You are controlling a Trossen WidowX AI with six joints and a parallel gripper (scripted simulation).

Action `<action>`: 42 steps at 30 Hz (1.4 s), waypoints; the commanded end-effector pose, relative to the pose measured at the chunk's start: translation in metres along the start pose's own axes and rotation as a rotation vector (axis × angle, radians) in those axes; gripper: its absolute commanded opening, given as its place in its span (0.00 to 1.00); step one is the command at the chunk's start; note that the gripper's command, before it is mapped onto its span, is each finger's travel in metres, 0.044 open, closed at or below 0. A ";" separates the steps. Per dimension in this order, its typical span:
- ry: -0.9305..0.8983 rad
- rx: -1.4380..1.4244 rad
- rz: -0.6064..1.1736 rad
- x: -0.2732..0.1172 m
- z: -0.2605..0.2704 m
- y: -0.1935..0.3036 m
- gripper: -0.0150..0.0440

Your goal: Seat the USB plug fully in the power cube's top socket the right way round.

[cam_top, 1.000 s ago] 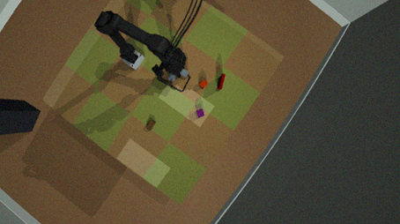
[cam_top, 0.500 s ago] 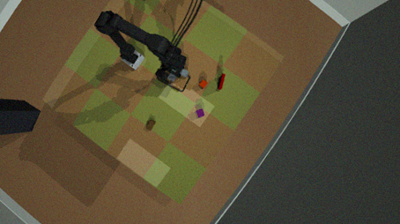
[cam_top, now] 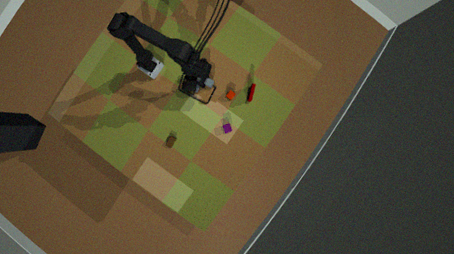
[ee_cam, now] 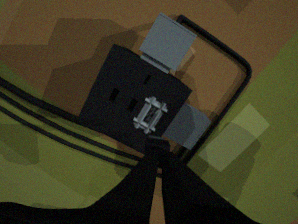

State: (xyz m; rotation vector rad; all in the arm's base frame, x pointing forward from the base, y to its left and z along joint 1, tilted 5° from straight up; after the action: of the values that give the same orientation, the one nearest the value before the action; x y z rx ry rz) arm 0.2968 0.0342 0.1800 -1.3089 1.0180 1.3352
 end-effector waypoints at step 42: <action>-0.001 -1.166 0.001 0.000 0.000 0.000 0.25</action>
State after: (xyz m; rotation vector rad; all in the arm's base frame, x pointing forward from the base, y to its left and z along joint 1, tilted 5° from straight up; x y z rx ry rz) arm 0.2967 0.0342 0.1800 -2.0654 0.2028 1.9910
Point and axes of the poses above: the point midway between the two fingers, 35 mm back from their tips, its own x axis out along the fingers, its own z axis across the jaws, y = z × x, the point moved 4 cm from there along -x, back along the fingers, and after that the axes turned 12 degrees about x, right-handed, at the moved point
